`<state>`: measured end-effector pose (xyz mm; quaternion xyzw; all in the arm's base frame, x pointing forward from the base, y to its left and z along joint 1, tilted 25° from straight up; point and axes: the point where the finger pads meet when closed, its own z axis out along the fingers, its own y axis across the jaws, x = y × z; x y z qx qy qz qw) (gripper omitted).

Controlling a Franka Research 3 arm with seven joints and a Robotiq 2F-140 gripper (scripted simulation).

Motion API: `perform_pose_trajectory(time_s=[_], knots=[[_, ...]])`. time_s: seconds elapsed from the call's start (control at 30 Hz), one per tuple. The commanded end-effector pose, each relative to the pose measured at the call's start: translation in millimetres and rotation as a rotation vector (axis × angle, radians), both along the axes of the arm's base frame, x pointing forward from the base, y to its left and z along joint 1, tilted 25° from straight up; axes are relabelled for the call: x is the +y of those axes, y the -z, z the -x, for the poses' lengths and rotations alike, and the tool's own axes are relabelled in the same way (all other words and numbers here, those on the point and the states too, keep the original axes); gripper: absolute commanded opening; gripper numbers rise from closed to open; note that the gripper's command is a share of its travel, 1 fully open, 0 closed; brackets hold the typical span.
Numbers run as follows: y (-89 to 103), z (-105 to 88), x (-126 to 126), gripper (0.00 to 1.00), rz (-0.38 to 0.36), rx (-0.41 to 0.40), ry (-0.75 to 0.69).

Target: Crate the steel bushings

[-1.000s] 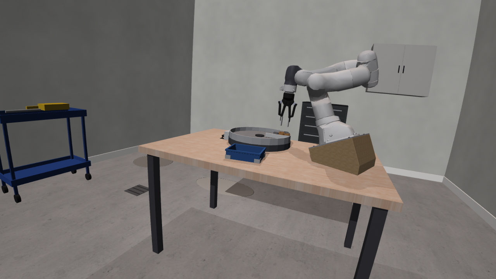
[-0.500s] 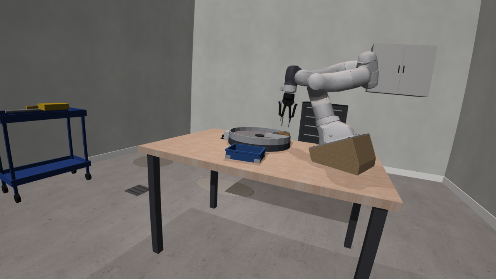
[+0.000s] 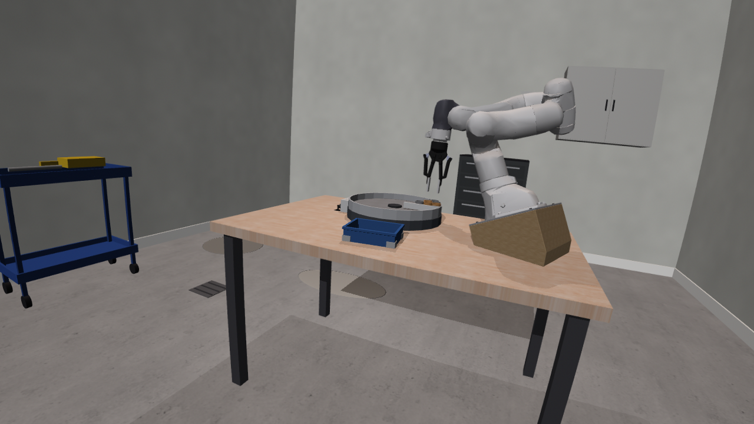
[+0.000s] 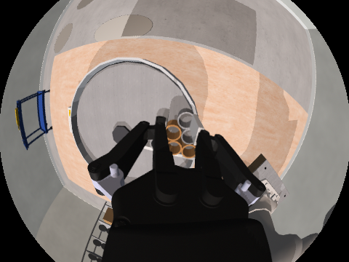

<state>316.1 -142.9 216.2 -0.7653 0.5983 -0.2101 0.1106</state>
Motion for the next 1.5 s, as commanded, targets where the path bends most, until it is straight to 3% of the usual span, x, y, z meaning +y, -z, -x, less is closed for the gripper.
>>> perform_pose_trajectory(time_s=[0.0, 0.33, 1.47], knots=[[12.6, 11.4, 1, 0.28, -0.006, 0.044, 0.042], [20.0, 27.2, 4, 0.28, -0.006, 0.044, 0.042], [20.1, 27.4, 4, 0.28, -0.006, 0.044, 0.042]])
